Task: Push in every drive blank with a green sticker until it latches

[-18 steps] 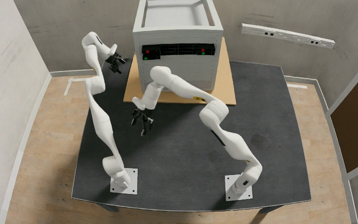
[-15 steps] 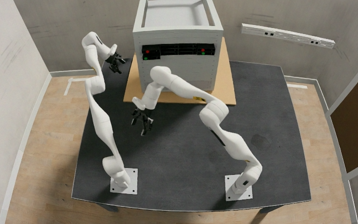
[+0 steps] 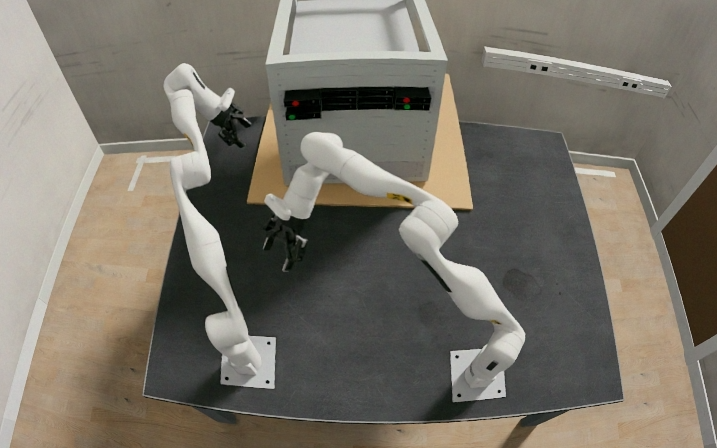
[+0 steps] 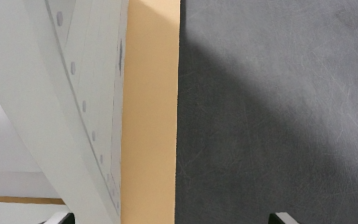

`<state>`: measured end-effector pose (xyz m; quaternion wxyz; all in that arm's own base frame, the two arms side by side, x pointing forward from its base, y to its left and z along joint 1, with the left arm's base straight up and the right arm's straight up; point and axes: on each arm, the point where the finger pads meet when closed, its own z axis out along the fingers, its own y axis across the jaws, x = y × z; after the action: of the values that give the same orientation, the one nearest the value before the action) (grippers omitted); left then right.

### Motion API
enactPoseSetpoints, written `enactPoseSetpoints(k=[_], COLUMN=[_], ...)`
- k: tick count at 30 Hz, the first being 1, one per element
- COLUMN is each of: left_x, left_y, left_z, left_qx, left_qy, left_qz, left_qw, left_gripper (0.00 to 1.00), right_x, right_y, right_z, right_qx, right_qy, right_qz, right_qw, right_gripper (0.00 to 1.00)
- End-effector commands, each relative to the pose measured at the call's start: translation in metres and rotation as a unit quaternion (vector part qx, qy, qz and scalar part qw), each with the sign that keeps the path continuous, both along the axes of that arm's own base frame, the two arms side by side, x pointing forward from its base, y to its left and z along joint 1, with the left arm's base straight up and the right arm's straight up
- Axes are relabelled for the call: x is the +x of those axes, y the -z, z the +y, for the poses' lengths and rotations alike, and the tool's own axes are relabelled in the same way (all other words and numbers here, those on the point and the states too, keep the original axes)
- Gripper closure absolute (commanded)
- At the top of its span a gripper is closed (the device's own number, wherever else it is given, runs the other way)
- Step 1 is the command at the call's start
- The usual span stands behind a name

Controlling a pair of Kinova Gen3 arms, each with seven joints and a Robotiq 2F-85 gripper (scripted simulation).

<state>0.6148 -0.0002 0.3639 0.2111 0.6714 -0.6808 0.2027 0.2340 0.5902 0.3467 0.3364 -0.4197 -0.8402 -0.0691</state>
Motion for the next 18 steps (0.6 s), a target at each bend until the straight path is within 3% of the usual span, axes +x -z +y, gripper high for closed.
enactPoseSetpoints(k=[1,8,18], left_x=[0.0,0.0,0.0], left_y=[-0.001,-0.001,-0.001], left_z=[0.0,0.0,0.0], left_qx=[0.0,0.0,0.0], left_qy=[0.0,0.0,0.0], left_qz=[-0.001,-0.001,-0.001], left_qw=[1.0,1.0,1.0], left_gripper=[0.002,0.002,0.002], right_x=[0.0,0.007,0.04], right_y=[-0.002,-0.001,0.003], right_z=[0.0,-0.003,-0.02], right_qx=[0.001,0.002,0.005], right_qy=[0.0,0.003,0.02], right_qz=[-0.001,-0.003,-0.015], right_qw=[1.0,1.0,1.0], right_gripper=[0.002,0.002,0.002])
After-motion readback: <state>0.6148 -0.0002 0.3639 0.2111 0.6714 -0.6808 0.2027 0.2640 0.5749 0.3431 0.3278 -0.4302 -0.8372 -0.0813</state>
